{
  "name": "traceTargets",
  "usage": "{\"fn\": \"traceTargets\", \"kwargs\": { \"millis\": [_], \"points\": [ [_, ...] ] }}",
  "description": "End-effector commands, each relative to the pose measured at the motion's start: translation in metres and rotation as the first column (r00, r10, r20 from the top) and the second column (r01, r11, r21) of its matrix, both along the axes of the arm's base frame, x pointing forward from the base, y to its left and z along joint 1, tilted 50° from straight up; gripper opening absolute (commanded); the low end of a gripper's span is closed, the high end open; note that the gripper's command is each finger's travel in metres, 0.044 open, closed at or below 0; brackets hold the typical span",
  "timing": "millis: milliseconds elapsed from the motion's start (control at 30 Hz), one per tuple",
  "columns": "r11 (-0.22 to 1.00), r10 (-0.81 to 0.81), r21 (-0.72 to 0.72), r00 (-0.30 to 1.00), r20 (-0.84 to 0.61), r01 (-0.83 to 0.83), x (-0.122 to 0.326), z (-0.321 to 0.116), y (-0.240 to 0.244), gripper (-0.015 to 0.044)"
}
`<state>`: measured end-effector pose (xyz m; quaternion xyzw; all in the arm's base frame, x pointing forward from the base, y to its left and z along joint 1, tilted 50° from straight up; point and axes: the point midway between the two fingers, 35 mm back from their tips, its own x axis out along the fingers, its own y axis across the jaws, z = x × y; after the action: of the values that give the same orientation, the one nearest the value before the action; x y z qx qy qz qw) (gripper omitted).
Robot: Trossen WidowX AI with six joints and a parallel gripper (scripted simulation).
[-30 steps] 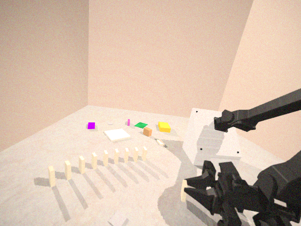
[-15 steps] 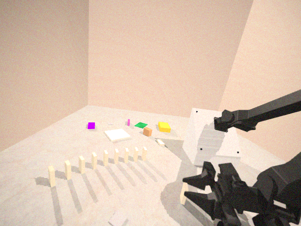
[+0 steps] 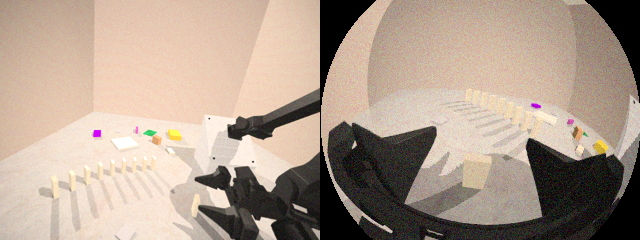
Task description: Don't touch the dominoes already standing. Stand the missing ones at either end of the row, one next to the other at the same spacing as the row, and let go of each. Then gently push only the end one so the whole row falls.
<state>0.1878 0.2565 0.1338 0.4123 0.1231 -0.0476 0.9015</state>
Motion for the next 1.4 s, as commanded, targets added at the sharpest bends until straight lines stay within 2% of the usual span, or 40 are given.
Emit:
{"fn": "traceTargets", "kwargs": {
  "millis": [0, 167, 367, 567, 767, 900, 1033, 1100, 1367],
  "points": [
    [1.0, 0.001, 0.009, 1.0, 0.001, -0.001, 0.002, 0.019, -0.021, 0.044],
    [1.0, 0.017, -0.022, 0.999, -0.051, -0.018, 0.009, 0.015, -0.021, 0.044],
    [0.969, 0.15, -0.124, 0.907, -0.393, -0.214, 0.045, -0.008, -0.021, 0.044],
    [0.938, 0.232, -0.071, 0.769, -0.596, -0.338, 0.06, -0.021, -0.034, 0.044],
    [0.852, 0.417, 0.119, 0.526, -0.741, -0.509, 0.053, -0.024, -0.043, 0.044],
    [0.712, 0.626, 0.367, 0.304, -0.718, -0.599, 0.041, -0.006, -0.046, 0.044],
    [0.515, 0.819, 0.589, 0.153, -0.554, -0.623, 0.032, 0.03, -0.051, 0.044],
    [0.477, 0.847, 0.62, 0.136, -0.514, -0.624, 0.032, 0.038, -0.052, 0.044],
    [0.477, 0.846, 0.619, 0.136, -0.515, -0.624, 0.032, 0.034, -0.048, 0.044]
  ]
}}
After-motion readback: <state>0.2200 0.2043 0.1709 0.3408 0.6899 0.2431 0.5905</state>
